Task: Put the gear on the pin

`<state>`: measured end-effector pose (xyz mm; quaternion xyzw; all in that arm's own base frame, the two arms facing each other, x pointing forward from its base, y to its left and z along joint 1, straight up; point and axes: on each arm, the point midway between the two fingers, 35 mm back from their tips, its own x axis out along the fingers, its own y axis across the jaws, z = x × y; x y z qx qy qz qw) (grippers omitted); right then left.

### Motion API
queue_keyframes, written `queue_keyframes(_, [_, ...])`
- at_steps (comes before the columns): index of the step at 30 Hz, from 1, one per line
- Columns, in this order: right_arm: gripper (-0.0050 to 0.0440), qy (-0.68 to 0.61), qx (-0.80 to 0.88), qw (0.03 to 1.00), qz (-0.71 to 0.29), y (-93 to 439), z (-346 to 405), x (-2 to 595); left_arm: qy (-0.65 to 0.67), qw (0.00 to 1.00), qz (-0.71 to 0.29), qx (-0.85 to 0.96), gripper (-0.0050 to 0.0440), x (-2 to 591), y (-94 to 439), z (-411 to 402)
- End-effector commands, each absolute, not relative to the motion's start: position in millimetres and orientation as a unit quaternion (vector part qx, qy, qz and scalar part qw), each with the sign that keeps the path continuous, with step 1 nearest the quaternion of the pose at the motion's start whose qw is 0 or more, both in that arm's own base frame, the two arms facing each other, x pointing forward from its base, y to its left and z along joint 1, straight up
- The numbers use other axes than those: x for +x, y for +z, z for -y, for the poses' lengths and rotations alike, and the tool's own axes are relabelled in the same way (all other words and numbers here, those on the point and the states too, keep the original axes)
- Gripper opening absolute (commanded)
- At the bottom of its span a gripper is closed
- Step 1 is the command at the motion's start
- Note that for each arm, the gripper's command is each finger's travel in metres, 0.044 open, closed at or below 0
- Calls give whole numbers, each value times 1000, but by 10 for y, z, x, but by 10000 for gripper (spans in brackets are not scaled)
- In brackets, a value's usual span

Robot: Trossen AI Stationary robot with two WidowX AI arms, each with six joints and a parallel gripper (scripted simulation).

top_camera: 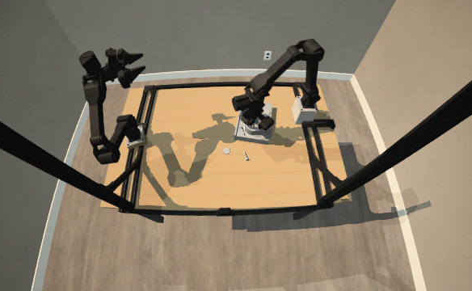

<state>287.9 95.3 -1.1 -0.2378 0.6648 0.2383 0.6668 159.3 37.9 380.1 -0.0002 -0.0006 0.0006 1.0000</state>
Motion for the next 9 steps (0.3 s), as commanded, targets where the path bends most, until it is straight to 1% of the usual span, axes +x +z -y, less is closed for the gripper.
queue_keyframes(1, [400,238,-238,666,-666,-13,-952,2872,0,1000,1,0,400,1592,3802,-377])
queue_keyframes(9, [400,239,-239,666,-666,-6,-953,2873,0,1000,1,0,400,1592,3802,-377])
